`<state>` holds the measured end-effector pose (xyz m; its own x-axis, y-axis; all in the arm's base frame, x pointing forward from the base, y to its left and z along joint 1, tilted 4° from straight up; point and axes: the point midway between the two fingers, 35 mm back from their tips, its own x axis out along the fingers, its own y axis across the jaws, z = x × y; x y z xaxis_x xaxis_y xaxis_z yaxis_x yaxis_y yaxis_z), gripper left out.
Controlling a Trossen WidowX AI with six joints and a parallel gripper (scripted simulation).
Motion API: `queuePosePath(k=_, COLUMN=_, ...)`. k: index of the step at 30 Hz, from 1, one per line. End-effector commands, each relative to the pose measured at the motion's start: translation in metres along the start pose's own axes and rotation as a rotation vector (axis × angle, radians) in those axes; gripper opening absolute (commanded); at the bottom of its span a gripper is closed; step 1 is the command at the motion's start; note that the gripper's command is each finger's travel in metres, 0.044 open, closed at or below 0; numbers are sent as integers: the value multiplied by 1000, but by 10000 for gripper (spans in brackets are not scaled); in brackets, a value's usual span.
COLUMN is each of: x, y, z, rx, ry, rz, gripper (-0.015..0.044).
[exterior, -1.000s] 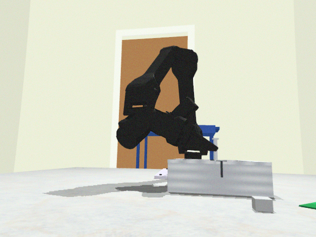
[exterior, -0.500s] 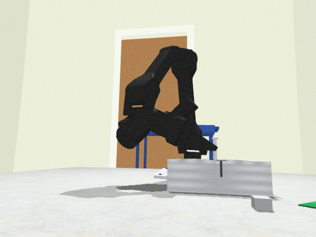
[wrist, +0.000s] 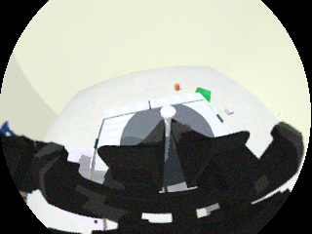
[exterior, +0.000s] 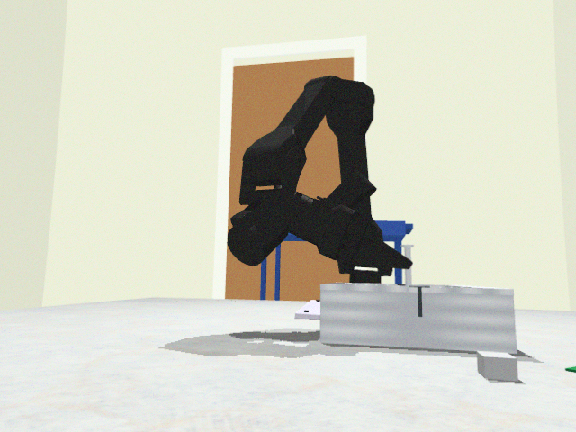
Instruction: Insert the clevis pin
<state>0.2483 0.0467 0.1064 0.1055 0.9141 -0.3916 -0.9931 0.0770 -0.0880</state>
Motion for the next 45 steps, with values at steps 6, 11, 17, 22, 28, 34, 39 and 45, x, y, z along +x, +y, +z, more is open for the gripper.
queuePosePath(k=6, x=0, y=4, z=0, rx=-1, ry=4, rz=6, gripper=0)
queuePosePath(k=11, x=0, y=4, z=0, rx=-1, ry=4, rz=6, gripper=0)
queuePosePath(k=17, x=0, y=5, z=0, rx=-1, ry=4, rz=6, gripper=0)
queuePosePath(k=22, x=0, y=6, z=0, rx=-1, ry=4, rz=6, gripper=0)
queuePosePath(k=28, x=0, y=6, z=0, rx=-1, ry=4, rz=6, gripper=0)
queuePosePath(k=34, x=0, y=7, z=0, rx=-1, ry=4, rz=6, gripper=0)
queuePosePath(k=39, x=0, y=8, z=0, rx=-1, ry=4, rz=6, gripper=0)
queuePosePath(k=45, x=0, y=9, z=0, rx=-1, ry=4, rz=6, gripper=0)
